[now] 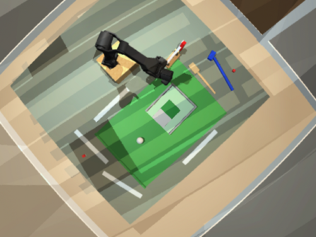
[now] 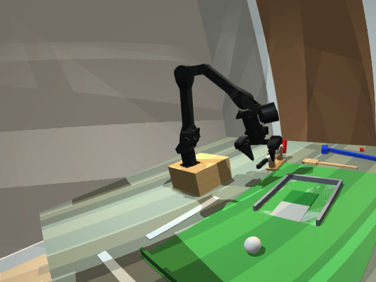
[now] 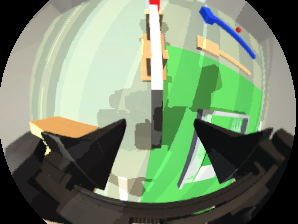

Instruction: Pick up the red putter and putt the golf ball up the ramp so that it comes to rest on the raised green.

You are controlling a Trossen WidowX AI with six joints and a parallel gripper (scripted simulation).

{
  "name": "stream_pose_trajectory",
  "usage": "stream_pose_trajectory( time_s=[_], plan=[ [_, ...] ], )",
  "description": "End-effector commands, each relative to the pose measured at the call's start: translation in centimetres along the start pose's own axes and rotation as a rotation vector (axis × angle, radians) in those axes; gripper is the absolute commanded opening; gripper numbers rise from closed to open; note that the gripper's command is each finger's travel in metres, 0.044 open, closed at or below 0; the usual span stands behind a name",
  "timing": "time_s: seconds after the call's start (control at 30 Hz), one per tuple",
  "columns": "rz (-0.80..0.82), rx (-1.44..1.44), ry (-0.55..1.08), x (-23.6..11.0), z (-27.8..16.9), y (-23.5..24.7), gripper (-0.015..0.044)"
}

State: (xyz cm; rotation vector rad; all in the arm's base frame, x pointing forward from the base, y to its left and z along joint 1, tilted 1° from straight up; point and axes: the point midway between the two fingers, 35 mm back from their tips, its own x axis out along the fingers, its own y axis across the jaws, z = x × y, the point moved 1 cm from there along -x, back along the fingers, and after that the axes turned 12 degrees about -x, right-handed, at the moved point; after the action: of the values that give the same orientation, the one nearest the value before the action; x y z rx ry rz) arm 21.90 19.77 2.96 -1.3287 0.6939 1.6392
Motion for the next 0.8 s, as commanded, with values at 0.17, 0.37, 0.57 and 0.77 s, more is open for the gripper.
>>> stream_pose_trajectory(
  time_s=[0.17, 0.37, 0.57, 0.77],
  plan=[
    [0.016, 0.000, -0.001, 2.0, -0.5, 0.5, 0.0440],
    [0.016, 0.000, -0.001, 2.6, -0.7, 0.6, 0.0440],
    [0.016, 0.000, -0.001, 3.6, -0.9, 0.6, 0.0440],
    [0.016, 0.000, -0.001, 4.3, -1.1, 0.7, 0.0440]
  ],
)
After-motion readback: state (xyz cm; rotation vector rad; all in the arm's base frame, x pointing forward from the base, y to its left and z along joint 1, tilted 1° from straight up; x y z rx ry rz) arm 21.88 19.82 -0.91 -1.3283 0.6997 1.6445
